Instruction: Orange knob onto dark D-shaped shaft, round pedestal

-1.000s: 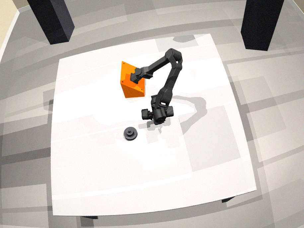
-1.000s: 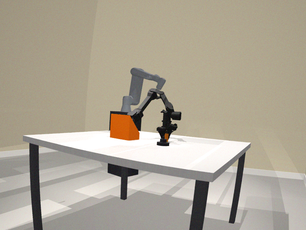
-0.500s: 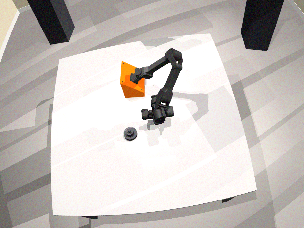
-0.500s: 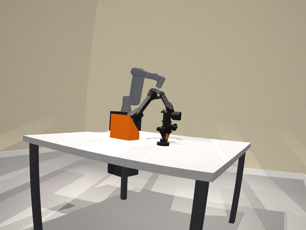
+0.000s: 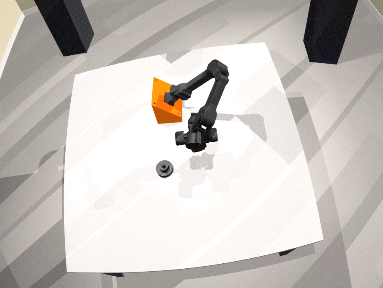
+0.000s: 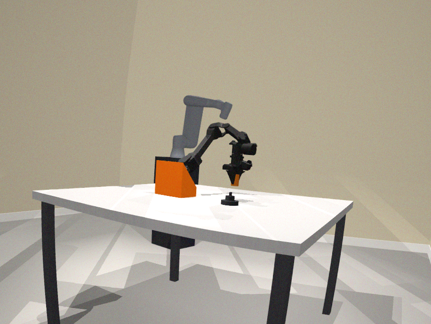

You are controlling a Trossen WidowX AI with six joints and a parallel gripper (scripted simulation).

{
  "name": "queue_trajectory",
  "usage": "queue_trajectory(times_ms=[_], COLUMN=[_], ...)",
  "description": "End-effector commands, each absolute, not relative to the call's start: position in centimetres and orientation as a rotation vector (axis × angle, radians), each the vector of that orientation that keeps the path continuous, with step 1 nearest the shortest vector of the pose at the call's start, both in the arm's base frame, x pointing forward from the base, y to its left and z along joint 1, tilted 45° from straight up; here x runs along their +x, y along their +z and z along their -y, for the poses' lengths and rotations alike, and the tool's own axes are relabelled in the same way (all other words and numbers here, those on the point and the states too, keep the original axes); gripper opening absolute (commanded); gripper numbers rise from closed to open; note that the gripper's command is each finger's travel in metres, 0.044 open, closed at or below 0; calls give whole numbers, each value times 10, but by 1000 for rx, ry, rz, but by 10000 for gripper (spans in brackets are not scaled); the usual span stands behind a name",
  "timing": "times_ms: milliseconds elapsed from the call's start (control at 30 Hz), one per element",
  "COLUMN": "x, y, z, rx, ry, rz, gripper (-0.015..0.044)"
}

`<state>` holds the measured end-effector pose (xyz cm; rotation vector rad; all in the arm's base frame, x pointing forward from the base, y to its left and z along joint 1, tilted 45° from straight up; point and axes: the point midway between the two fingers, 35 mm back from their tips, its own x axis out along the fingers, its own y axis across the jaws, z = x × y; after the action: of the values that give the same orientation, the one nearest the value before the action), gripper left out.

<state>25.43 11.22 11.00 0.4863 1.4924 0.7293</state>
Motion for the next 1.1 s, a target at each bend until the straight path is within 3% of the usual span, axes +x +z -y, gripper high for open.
queue_trajectory(times_ms=[0, 367, 1067], x=[255, 250, 291], y=[132, 158, 118], z=[-91, -68, -47], rx=[485, 494, 490], ry=[727, 737, 733], rz=[-1483, -1482, -1480], gripper=[0, 0, 0])
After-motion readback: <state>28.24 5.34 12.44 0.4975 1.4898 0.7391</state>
